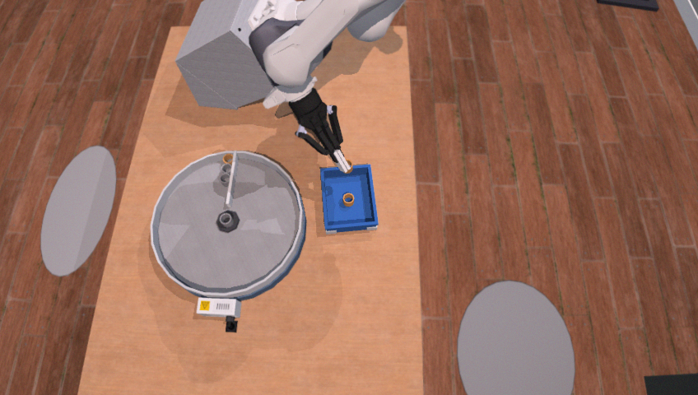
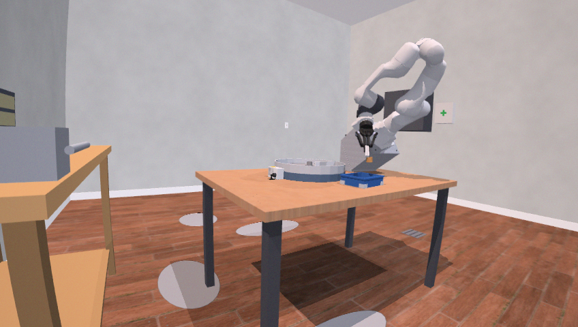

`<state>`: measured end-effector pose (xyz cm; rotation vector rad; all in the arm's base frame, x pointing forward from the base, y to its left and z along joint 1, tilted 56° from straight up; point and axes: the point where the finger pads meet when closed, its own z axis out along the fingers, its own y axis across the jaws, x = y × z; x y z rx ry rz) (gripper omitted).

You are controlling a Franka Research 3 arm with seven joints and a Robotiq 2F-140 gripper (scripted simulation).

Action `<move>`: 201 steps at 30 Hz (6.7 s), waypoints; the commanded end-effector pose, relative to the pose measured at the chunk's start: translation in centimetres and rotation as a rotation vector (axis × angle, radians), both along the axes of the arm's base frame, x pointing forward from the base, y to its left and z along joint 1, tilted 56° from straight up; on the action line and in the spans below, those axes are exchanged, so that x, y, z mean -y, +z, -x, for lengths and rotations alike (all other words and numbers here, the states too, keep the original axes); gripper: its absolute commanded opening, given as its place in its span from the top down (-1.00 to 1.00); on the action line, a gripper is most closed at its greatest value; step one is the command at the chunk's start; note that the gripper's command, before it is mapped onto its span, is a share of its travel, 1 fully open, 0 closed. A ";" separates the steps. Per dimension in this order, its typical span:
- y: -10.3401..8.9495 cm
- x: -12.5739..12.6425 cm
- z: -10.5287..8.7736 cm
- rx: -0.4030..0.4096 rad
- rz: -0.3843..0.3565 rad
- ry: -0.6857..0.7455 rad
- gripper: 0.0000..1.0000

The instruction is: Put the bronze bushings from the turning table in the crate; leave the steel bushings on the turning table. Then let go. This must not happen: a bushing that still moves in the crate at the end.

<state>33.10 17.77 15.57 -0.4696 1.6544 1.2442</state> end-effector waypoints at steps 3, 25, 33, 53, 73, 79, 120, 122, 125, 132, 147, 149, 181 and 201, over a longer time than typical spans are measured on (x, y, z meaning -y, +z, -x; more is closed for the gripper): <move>0.1 0.0 0.0 -0.006 -0.005 -0.003 1.00; 0.1 0.0 -0.2 -0.006 -0.005 -0.003 1.00; 0.1 0.0 -0.2 -0.006 -0.005 -0.003 1.00; 0.1 0.0 -0.2 -0.006 -0.005 -0.003 1.00; 0.0 0.1 -0.4 -0.006 -0.005 -0.003 1.00; 0.0 0.1 -0.4 -0.006 -0.005 -0.003 1.00; -3.4 -4.9 -0.9 -0.006 -0.005 -0.003 1.00; -3.4 -4.9 -0.9 -0.006 -0.005 -0.003 1.00; -3.4 -4.9 -0.9 -0.006 -0.005 -0.003 1.00; -3.4 -4.9 -0.9 -0.006 -0.005 -0.003 1.00; -3.4 -4.9 -0.9 -0.006 -0.005 -0.003 1.00; -3.4 -4.9 -0.9 -0.006 -0.005 -0.003 1.00; -5.2 -7.4 -1.1 -0.006 -0.005 -0.003 1.00; -5.8 -8.3 -1.1 -0.006 -0.005 -0.003 1.00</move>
